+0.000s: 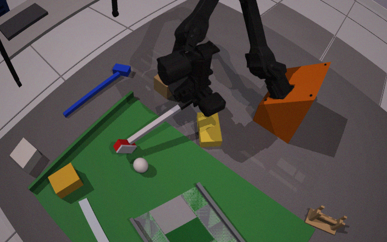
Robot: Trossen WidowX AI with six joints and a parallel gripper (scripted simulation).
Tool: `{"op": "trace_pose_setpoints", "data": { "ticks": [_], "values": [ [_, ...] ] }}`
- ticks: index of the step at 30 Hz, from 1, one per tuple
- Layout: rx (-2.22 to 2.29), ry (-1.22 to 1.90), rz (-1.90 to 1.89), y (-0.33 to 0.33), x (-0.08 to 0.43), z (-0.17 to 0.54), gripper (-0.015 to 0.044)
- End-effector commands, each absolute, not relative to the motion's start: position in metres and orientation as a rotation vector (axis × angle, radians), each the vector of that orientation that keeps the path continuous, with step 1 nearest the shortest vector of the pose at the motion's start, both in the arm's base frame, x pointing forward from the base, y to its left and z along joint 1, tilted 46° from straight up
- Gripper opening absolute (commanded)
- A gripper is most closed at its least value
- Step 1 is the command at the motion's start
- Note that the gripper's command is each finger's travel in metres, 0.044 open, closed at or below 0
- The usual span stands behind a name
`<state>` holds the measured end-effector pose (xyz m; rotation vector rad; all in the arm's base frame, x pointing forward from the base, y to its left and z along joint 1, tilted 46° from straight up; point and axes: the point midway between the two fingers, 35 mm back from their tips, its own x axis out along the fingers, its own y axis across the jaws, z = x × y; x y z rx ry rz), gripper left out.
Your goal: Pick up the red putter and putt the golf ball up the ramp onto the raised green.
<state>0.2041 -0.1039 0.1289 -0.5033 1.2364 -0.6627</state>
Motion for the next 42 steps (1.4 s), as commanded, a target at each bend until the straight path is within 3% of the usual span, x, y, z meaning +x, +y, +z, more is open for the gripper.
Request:
{"op": "trace_pose_setpoints", "data": {
  "ticks": [1, 8, 19, 42],
  "values": [
    [-0.502, 1.226, -0.662, -0.111, 0.204, 0.137, 0.0],
    [-0.496, 1.234, -0.666, -0.103, 0.207, 0.128, 0.0],
    [-0.498, 1.229, -0.658, -0.012, 0.228, 0.042, 0.0],
    [-0.503, 1.234, -0.652, 0.026, 0.218, 0.078, 0.0]
  ]
}}
